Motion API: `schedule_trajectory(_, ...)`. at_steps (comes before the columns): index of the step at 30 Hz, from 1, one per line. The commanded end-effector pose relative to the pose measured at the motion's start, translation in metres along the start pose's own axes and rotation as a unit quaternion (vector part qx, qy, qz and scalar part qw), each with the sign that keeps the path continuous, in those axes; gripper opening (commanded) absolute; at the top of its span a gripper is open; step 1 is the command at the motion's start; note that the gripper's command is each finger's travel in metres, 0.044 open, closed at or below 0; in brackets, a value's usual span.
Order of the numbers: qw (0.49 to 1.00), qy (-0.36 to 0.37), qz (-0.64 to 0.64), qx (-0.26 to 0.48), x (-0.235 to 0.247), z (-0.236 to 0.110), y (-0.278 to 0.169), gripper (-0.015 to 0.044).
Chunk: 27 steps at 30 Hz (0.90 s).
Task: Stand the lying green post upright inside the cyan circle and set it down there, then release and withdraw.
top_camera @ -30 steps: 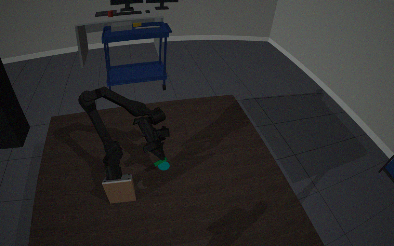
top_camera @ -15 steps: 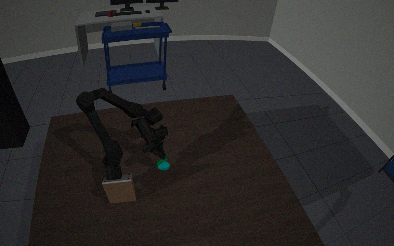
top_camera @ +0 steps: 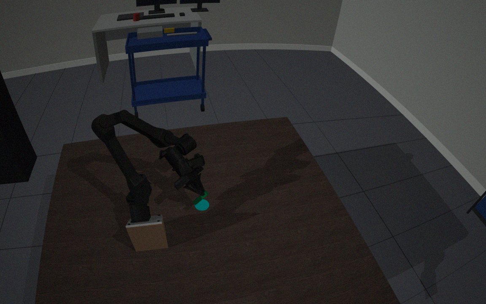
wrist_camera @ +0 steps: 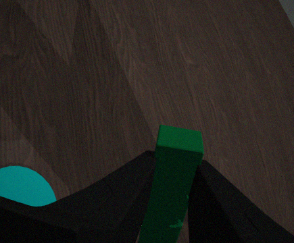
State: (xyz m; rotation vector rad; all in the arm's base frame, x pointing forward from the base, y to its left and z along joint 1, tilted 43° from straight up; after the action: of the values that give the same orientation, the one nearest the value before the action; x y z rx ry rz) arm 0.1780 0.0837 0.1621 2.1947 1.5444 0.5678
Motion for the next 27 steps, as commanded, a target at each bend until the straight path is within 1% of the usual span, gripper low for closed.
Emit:
schedule_trajectory(1, 1.000, -0.001, 0.007, -0.014, 0.000, 0.000, -0.002, 0.0023)
schedule_trajectory(27, 0.994, 0.012, 0.046, -0.098, 0.002, -0.006, -0.013, 0.0023)
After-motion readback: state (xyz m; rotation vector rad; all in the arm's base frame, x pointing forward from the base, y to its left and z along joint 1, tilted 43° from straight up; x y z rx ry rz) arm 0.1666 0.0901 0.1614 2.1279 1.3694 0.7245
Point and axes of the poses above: the point midway between the two fingers, 35 mm back from their tips, its own z axis out along the fingers, its own x axis across the jaws, y = z × x, the point moved 9 cm from there along -z, back along the fingers, and after that the axes turned 5 degrees about -z, right-handed, at the moved point
